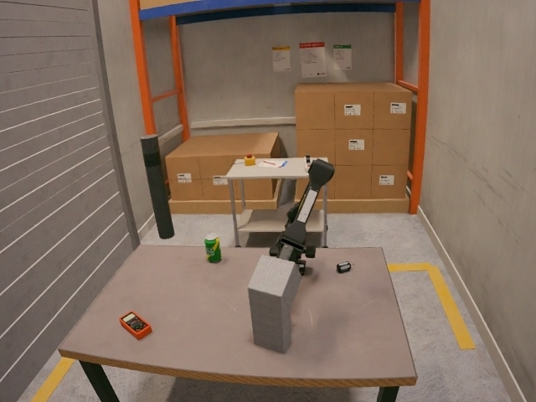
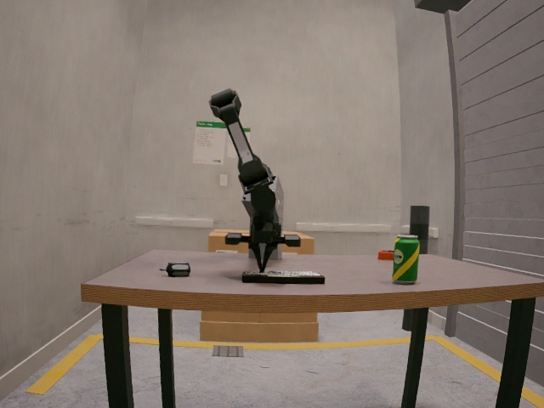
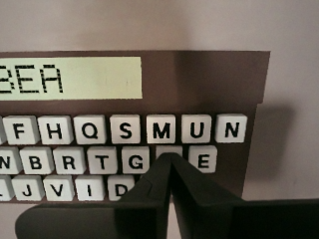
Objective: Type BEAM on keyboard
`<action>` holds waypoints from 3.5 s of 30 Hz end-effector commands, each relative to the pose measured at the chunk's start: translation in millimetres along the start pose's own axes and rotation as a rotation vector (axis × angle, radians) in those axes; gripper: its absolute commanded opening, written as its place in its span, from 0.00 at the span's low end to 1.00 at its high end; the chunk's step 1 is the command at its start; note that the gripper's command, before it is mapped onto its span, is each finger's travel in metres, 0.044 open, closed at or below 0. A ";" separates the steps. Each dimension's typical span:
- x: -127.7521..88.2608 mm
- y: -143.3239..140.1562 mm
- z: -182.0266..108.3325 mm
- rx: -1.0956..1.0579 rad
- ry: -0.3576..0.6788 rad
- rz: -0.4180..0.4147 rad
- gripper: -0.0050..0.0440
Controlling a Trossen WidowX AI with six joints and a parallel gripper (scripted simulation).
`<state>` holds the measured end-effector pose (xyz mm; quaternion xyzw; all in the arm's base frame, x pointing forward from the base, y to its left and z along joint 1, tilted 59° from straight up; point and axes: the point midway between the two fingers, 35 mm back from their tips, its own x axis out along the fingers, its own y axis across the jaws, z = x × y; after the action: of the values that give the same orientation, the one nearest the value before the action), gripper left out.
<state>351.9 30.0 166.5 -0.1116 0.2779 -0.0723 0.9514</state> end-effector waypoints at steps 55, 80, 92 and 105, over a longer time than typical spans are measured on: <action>-3.2 3.3 23.7 0.006 -0.014 0.000 0.00; -1.9 2.3 25.4 0.007 -0.017 -0.001 0.00; -39.3 2.4 25.2 0.014 -0.023 -0.001 0.00; -25.8 62.6 -10.8 0.007 0.005 0.002 0.00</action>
<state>334.7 66.1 185.3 -0.1031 0.2684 -0.0752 0.9548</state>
